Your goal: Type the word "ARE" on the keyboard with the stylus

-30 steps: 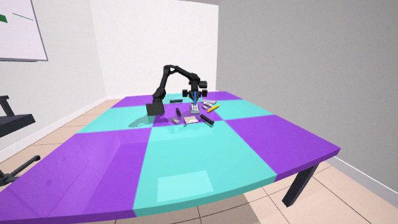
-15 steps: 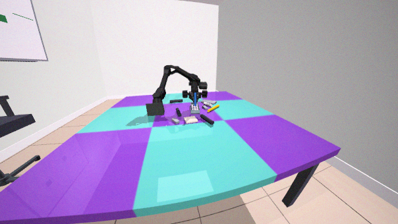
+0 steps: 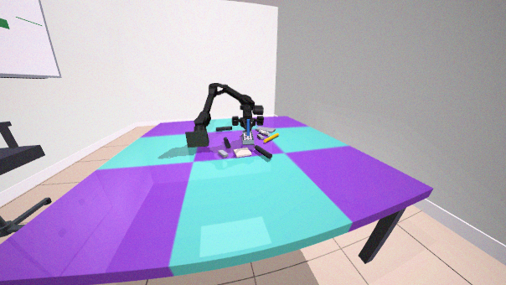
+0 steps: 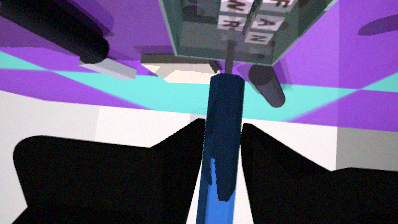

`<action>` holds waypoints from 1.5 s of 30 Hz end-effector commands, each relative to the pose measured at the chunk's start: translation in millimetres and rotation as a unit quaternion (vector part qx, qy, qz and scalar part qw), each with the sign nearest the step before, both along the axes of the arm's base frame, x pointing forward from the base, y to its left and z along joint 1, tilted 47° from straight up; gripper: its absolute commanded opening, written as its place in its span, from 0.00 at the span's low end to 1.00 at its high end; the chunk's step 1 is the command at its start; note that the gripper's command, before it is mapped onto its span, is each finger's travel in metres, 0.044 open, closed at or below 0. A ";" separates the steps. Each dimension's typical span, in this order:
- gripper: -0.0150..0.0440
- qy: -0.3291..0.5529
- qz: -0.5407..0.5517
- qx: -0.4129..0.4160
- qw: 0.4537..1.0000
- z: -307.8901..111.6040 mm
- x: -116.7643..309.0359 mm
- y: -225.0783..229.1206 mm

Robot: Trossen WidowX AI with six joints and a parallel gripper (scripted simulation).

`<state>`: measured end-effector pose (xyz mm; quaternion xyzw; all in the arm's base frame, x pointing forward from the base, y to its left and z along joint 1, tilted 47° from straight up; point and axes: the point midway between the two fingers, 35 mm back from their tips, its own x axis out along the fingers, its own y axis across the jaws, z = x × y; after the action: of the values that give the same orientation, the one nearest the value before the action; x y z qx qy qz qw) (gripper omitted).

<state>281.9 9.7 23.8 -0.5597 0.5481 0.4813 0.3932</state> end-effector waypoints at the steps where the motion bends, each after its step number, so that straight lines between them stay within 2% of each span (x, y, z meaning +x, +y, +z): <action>1: 0.39 -0.001 -0.002 0.001 1.000 -1.6 -0.1 1.9; 20: 0.39 -0.001 -0.002 0.002 1.000 -3.4 -0.4 3.7; 30: 0.39 -0.001 -0.002 0.001 1.000 21.4 4.3 -22.5; 38: 0.40 -0.002 -0.004 0.003 1.000 20.0 4.3 -20.8; 41: 0.36 -0.002 -0.004 0.003 1.000 20.0 4.3 -20.8; 43: 0.27 -0.002 -0.004 0.003 1.000 22.1 2.8 -19.8; 45: 0.25 -0.001 -0.003 0.002 1.000 26.2 -0.3 -17.6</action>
<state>285.3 -10.2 45.3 -0.5581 0.5475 0.4811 0.3967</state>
